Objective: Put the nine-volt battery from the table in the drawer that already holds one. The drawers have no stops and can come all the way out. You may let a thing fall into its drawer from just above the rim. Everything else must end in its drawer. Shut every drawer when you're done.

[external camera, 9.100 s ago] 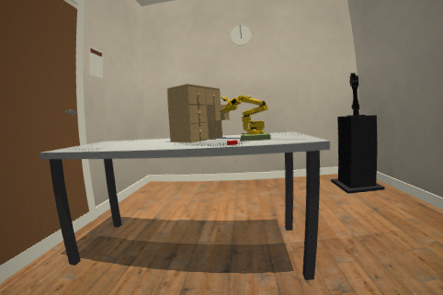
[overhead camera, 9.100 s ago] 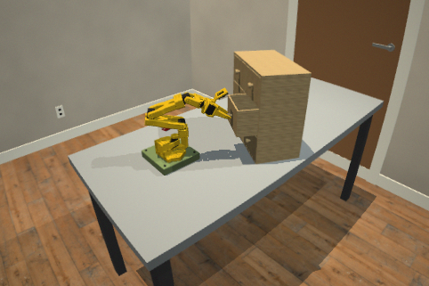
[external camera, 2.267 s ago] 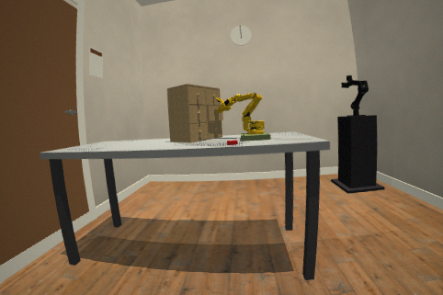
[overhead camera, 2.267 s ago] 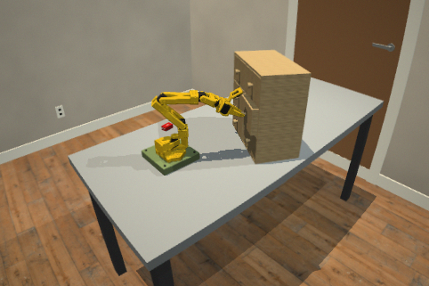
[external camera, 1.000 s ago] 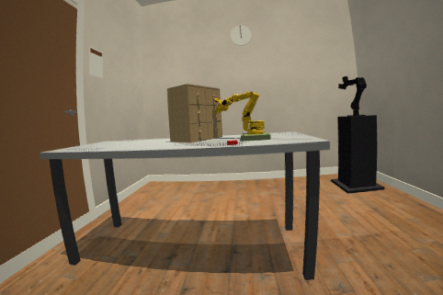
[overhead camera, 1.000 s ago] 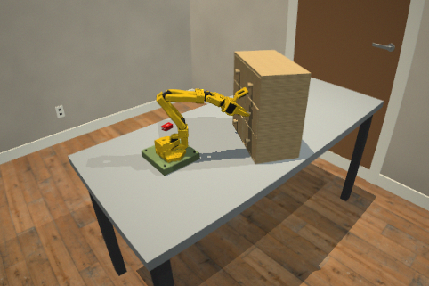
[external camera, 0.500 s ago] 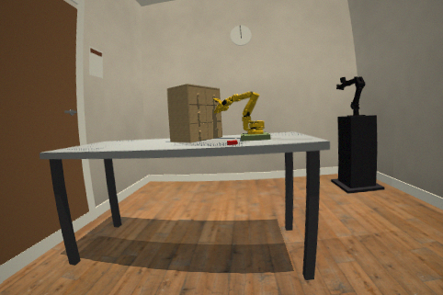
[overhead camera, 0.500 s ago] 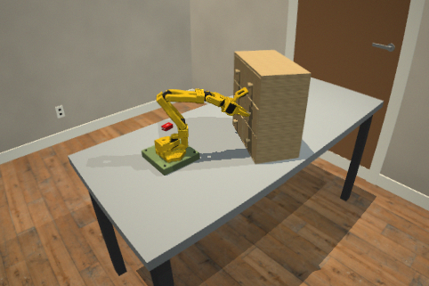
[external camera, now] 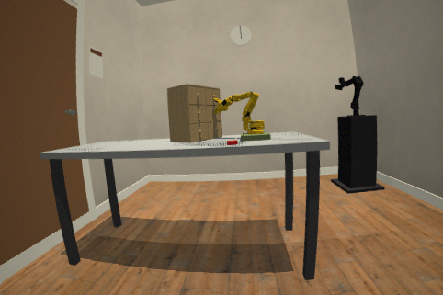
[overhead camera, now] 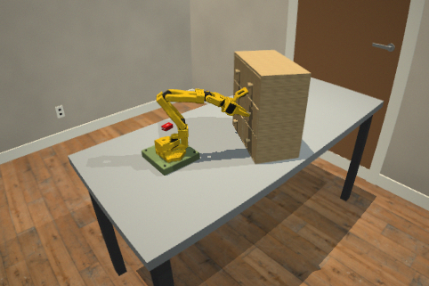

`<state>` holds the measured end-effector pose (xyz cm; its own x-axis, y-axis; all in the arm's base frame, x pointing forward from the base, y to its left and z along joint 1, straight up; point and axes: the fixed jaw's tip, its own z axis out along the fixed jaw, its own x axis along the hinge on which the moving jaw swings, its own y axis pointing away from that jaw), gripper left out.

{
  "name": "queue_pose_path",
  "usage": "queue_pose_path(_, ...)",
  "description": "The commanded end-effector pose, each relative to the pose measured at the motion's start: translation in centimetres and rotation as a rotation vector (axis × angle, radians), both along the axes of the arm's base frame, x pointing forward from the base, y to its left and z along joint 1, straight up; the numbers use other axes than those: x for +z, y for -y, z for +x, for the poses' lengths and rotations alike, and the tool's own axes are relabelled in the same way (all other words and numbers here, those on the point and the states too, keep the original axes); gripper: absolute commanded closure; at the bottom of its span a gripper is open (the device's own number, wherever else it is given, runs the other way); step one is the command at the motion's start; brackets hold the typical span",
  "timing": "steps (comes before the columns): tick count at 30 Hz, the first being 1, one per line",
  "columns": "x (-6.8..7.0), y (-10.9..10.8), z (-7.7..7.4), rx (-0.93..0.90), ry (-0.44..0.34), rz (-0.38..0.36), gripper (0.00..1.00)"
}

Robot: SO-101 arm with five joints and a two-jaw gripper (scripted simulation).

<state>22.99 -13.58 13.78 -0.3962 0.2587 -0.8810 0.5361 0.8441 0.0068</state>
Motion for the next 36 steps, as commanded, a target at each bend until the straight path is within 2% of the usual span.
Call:
queue_pose_path(1,0.0,0.0,0.0,-0.001,0.001,0.001,0.97)
queue_pose_path(12,0.0,0.0,0.0,-0.001,0.001,0.001,0.88)
queue_pose_path(31,0.0,0.0,0.0,-0.001,0.001,0.001,0.79)
queue_pose_path(36,0.2,-0.6,-1.1,-0.001,-0.002,-0.003,0.79)
